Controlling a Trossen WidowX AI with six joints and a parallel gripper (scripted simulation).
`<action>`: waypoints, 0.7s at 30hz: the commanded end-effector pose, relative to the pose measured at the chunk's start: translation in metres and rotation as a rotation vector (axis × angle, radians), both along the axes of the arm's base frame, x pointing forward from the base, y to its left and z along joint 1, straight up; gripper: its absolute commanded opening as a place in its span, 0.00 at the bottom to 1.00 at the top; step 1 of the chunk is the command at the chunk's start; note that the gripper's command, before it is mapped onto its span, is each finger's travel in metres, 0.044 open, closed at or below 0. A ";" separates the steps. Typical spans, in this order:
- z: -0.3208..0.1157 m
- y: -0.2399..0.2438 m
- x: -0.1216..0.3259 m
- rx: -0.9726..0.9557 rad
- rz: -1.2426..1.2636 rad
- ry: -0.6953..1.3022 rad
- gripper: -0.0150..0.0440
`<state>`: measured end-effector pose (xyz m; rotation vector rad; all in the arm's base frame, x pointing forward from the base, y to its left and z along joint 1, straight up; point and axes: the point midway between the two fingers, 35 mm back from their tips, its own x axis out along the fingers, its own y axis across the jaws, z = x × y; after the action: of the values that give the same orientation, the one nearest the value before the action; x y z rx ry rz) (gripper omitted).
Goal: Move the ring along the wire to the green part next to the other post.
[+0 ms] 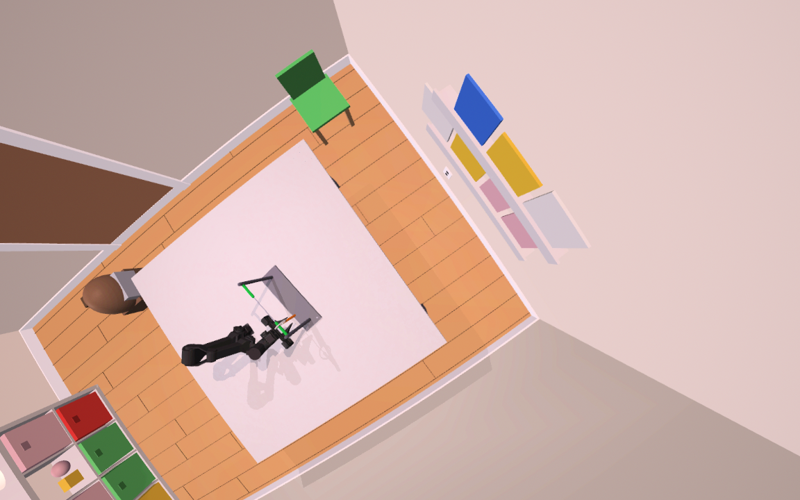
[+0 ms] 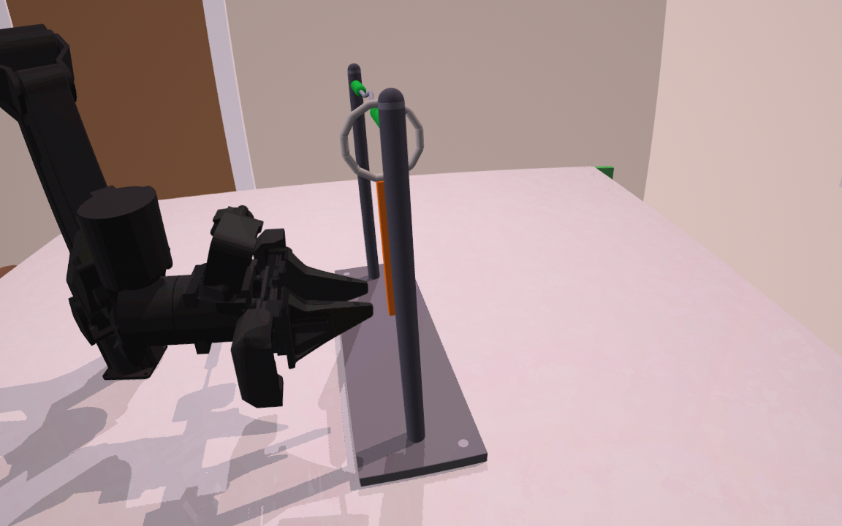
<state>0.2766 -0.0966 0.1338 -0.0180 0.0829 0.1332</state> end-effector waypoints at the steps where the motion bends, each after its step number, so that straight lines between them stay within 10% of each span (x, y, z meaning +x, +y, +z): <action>1: 0.001 -0.001 0.008 0.001 -0.004 -0.003 0.53; 21: -0.002 0.005 0.039 0.002 -0.004 -0.007 0.53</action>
<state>0.3082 -0.0917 0.1313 -0.0180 0.0801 0.1331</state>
